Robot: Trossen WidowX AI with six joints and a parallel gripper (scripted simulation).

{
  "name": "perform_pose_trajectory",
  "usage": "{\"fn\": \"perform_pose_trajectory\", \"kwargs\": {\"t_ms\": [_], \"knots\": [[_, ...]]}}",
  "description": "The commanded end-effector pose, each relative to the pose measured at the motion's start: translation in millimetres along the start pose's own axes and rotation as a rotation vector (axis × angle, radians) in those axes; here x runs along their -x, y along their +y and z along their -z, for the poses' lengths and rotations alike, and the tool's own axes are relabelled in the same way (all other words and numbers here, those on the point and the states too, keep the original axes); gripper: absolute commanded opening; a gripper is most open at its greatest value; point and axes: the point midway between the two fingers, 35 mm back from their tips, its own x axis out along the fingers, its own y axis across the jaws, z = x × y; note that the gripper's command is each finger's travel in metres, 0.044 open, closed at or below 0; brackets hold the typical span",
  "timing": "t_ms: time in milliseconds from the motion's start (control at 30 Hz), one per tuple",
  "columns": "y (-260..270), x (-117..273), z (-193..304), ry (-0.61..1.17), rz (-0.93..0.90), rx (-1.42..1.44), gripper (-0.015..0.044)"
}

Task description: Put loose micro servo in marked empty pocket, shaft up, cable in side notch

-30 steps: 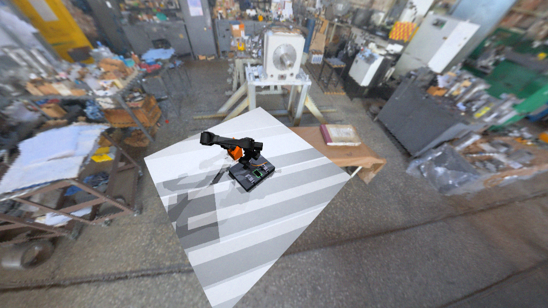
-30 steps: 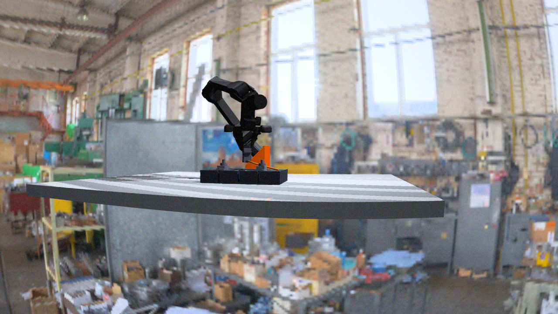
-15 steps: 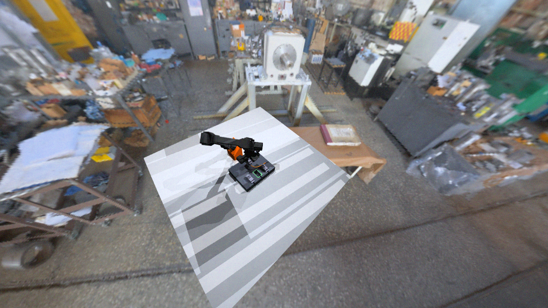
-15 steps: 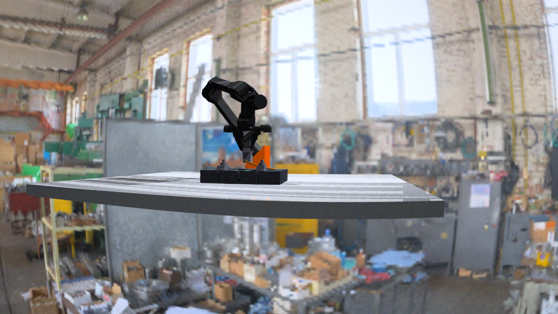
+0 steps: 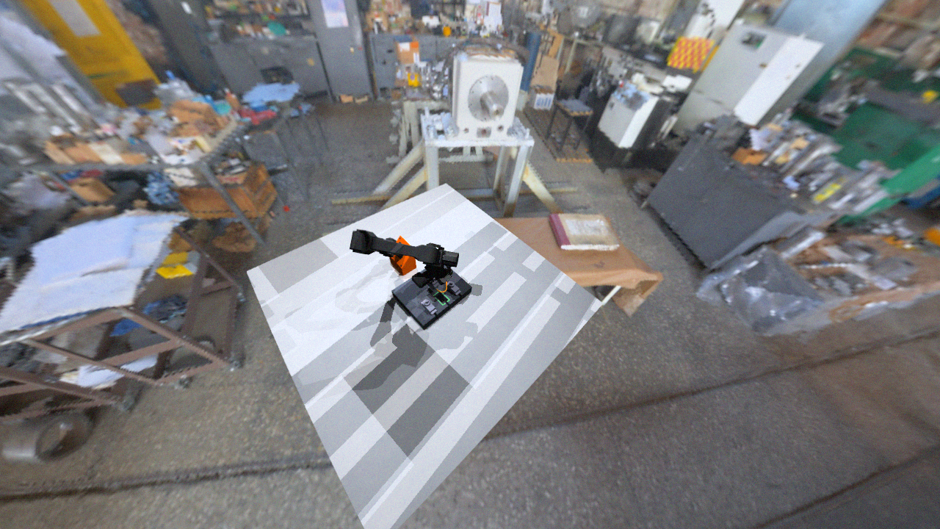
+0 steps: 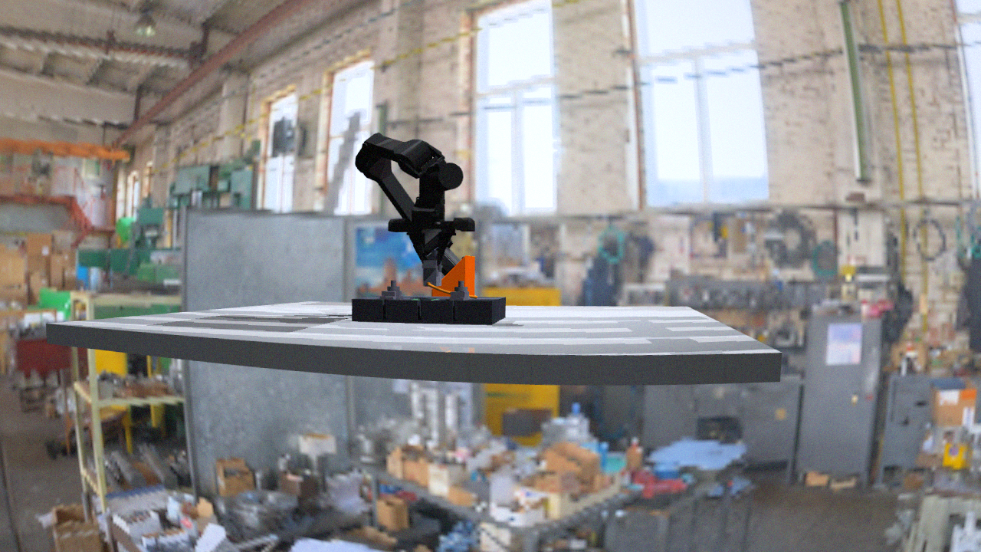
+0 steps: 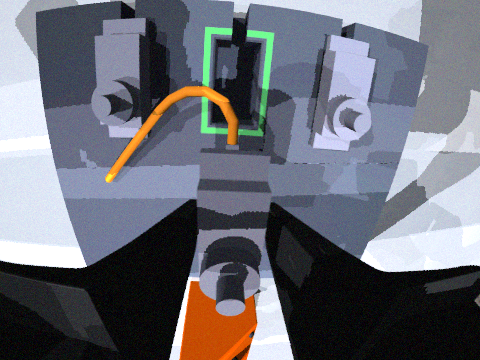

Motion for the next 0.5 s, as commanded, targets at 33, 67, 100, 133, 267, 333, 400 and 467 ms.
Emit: {"fn": "perform_pose_trajectory", "kwargs": {"t_ms": [33,67,100,133,267,333,400,467], "knots": [[-0.7,2.5,-23.3,-0.011,0.000,-0.002,0.0000],[-0.7,2.6,-27.2,-0.011,0.000,-0.002,0.0000],[-0.8,2.6,-31.1,-0.011,0.000,-0.002,0.0000],[-0.9,2.7,-35.0,-0.011,0.000,-0.002,0.0000],[-1.2,2.8,-50.3,-0.012,0.000,-0.003,0.0000],[-1.3,3.0,-57.7,-0.012,0.000,-0.003,0.0000],[-1.4,3.0,-64.3,-0.012,0.000,-0.004,0.0000],[-1.5,3.0,-66.7,-0.013,0.000,-0.004,0.0000]]}}
